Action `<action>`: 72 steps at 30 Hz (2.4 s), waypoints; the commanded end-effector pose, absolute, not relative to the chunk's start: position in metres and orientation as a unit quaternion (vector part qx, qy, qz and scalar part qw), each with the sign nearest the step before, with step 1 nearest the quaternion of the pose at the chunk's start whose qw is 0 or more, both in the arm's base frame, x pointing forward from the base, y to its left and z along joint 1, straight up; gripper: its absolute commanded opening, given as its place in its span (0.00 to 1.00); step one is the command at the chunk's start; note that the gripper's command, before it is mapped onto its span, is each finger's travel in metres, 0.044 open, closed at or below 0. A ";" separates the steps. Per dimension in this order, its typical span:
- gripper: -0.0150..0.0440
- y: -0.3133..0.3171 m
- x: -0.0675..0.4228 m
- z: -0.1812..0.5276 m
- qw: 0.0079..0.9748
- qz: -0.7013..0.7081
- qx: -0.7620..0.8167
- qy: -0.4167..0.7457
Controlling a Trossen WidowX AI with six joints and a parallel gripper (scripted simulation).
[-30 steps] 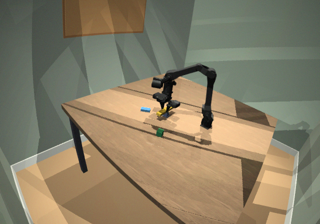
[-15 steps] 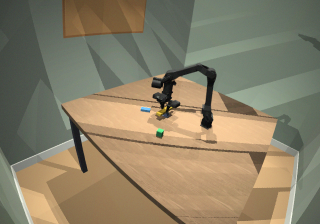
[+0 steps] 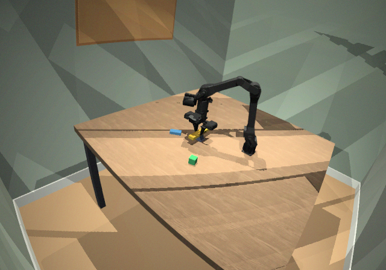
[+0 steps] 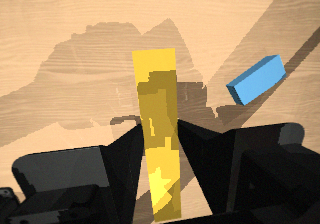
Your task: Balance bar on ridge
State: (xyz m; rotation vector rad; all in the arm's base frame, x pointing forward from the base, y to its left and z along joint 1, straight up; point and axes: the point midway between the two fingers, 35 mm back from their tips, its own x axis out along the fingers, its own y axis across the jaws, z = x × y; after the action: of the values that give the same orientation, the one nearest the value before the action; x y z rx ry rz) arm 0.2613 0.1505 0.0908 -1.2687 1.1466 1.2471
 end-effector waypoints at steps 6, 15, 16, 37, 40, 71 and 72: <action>0.25 0.151 0.261 0.091 0.491 0.514 -0.520 0.474; 0.25 0.151 0.261 0.091 0.491 0.514 -0.520 0.474; 0.25 0.151 0.261 0.091 0.491 0.514 -0.520 0.474; 0.25 0.151 0.260 0.091 0.491 0.514 -0.520 0.474; 0.25 0.151 0.260 0.091 0.491 0.514 -0.520 0.474; 0.25 0.150 0.261 0.091 0.490 0.514 -0.522 0.472; 0.25 0.150 0.261 0.091 0.490 0.514 -0.522 0.472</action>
State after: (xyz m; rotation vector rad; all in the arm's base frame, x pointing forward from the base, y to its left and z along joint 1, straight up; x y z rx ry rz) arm 0.2612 0.1505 0.0908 -1.2686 1.1473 1.2474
